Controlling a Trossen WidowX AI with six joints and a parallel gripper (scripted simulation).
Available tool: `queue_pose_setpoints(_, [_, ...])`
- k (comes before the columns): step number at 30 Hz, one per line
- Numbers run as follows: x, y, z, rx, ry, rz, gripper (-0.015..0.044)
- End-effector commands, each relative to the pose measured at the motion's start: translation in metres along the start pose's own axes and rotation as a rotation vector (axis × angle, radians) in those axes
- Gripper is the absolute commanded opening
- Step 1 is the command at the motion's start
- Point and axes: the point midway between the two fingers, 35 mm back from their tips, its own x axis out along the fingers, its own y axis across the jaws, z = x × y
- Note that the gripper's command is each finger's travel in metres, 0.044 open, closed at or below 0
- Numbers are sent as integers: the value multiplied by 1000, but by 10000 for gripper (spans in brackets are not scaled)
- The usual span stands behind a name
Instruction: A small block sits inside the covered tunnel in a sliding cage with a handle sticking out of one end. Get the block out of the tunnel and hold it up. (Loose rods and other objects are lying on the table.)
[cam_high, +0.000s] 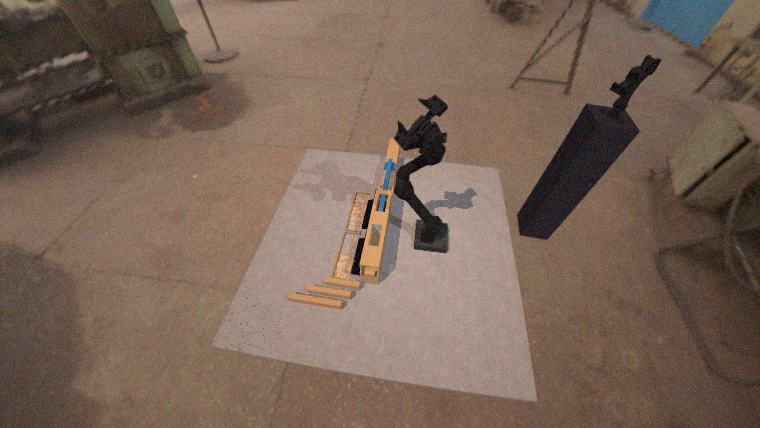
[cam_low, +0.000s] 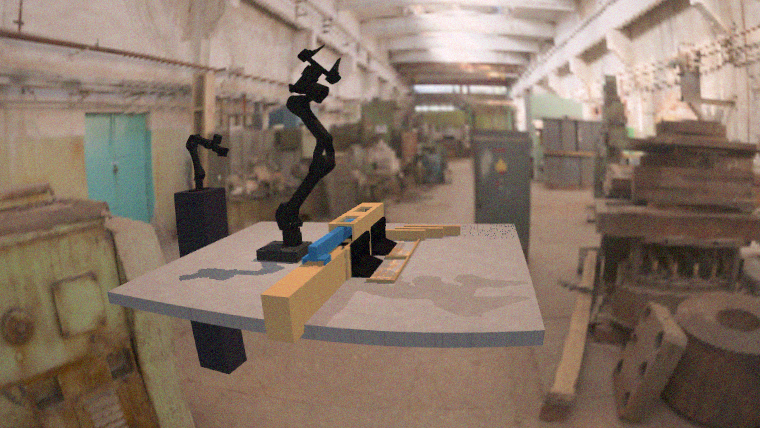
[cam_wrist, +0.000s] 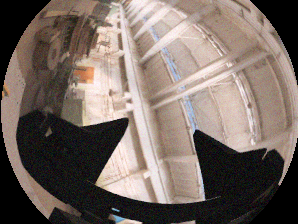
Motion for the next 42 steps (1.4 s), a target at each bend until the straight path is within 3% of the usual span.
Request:
queue_pose_setpoints(1, [0,0,0,0,0,0,426])
queue_pose_setpoints(4, [-6,-14,5,-133,10,-41,440])
queue_pose_setpoints(12, [-31,-64,63,-853,41,-221,440])
queue_pose_setpoints(20, [-43,-55,151,-1569,-15,-367,440])
queue_pose_setpoints(31, [-43,60,239,-2463,-314,-532,440])
queue_pose_setpoints(37, [-42,136,238,-2816,-556,-590,440])
queue_pose_setpoints(42, [-53,210,224,-3028,-884,-674,440])
